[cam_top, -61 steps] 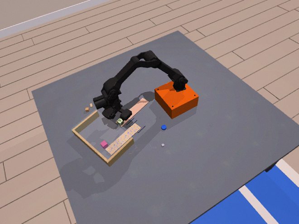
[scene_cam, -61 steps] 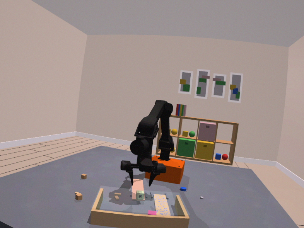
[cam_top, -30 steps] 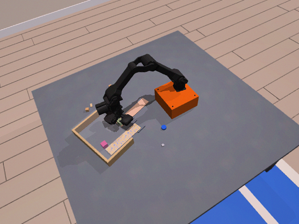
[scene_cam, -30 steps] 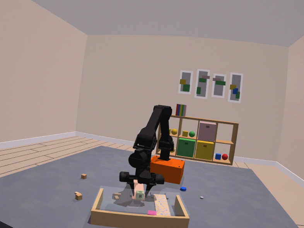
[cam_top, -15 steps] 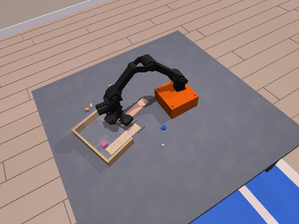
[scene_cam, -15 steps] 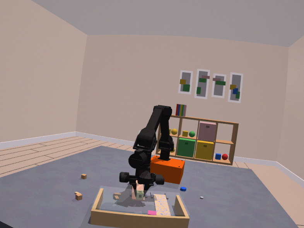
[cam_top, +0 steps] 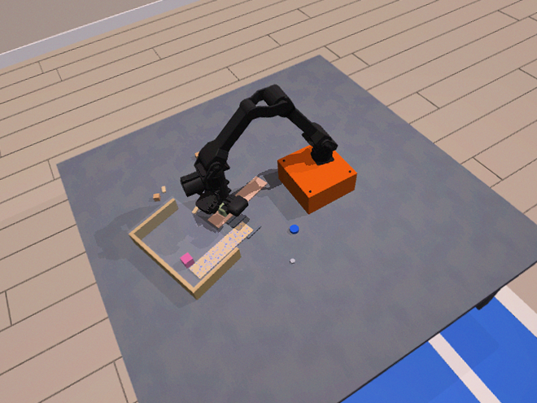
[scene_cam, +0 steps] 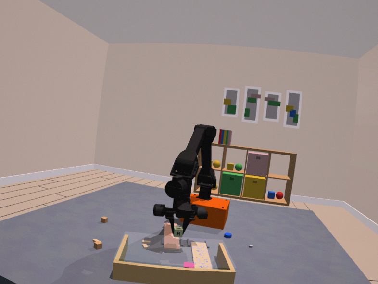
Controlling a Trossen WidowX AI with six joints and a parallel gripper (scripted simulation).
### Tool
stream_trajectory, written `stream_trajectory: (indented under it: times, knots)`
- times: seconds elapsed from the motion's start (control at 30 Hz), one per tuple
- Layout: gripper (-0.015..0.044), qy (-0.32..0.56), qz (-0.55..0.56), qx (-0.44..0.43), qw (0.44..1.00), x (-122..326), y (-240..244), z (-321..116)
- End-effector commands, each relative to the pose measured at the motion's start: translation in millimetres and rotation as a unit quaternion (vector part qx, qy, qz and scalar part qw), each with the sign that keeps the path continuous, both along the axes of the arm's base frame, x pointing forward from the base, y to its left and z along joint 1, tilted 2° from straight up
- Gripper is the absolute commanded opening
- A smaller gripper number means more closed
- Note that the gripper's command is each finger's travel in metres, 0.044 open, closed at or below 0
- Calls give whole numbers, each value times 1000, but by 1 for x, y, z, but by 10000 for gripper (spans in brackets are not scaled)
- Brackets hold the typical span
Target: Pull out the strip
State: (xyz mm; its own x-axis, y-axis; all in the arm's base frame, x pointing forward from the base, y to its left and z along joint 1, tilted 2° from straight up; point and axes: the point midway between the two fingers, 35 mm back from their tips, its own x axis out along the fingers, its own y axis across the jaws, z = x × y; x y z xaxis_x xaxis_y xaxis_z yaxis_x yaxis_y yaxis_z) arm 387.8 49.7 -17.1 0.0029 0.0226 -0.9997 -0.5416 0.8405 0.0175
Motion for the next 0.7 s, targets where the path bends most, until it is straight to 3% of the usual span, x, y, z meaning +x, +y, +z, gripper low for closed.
stream_trajectory:
  times: [0.0, 0.67]
  knots:
    - [0, 0, 0, 1, 1000, -14, -2, 9]
    - [0, 3, 0, 1, 1000, -73, -10, 13]
